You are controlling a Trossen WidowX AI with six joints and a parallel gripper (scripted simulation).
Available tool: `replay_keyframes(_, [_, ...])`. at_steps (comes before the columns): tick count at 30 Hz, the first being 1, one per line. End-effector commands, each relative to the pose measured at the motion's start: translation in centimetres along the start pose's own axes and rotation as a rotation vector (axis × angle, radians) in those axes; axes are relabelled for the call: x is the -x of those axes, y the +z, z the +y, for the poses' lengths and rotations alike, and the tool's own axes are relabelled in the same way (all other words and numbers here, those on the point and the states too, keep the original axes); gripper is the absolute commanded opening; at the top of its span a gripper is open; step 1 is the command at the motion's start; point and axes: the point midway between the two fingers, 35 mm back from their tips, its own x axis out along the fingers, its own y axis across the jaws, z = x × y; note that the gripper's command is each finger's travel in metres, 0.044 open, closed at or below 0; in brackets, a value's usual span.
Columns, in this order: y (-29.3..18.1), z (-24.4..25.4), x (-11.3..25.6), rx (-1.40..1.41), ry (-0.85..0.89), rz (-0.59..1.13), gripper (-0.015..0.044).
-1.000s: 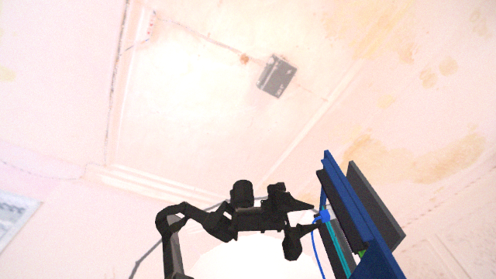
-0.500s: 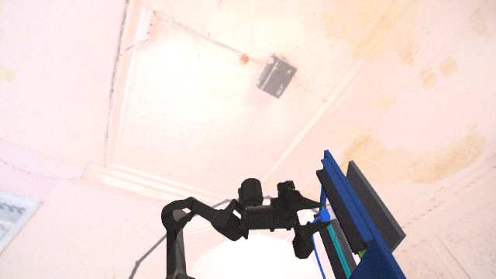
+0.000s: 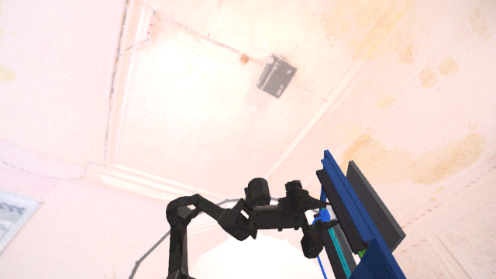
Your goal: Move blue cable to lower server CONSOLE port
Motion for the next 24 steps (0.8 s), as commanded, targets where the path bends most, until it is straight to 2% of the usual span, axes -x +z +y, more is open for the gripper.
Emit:
replay_keyframes(1, [0.0,-0.02,0.03,0.0,0.0,0.0,0.0219])
replay_keyframes(24, [0.0,-0.02,0.03,0.0,0.0,0.0,0.0066])
